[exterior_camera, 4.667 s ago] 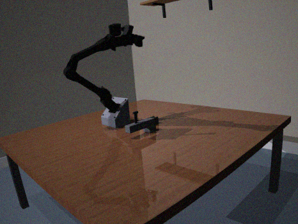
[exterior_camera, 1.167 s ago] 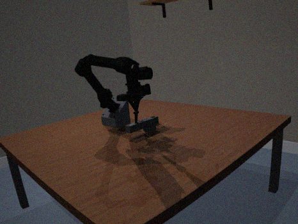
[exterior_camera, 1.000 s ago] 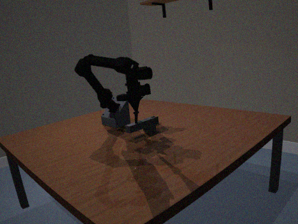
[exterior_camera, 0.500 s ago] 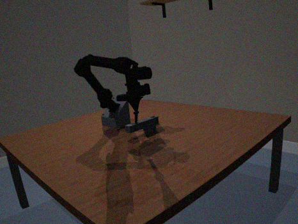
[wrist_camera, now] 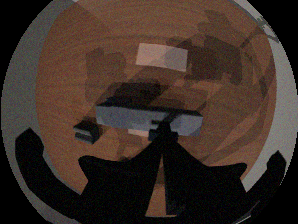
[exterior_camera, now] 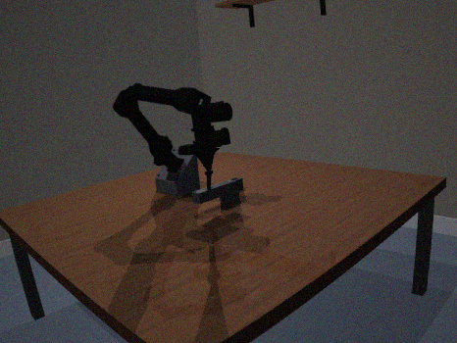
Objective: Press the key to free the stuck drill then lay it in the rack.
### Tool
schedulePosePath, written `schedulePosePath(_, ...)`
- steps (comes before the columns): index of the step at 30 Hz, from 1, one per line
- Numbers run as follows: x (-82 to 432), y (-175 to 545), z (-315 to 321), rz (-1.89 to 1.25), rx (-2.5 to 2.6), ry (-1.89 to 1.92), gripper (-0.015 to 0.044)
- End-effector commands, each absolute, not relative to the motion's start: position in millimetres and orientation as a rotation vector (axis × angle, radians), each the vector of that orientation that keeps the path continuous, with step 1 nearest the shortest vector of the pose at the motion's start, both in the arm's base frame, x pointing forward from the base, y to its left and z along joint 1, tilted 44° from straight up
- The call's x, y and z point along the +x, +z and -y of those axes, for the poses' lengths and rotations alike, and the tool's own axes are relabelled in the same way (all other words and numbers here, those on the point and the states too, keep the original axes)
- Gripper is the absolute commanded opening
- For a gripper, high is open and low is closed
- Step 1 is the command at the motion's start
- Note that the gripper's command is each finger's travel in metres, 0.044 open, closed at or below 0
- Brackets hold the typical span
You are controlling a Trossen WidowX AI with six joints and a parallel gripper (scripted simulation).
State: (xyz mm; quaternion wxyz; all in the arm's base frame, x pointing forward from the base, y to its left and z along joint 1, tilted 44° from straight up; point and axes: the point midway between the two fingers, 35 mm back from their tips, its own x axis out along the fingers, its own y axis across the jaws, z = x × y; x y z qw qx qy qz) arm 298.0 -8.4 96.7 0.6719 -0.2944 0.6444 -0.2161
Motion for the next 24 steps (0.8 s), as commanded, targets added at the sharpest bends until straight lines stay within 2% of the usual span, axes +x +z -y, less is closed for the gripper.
schedulePosePath(1,290.9,85.0,25.9,-1.5,-0.664,-0.521,0.0)
schedulePosePath(24,290.7,81.4,31.1,-1.5,-0.664,-0.521,0.0)
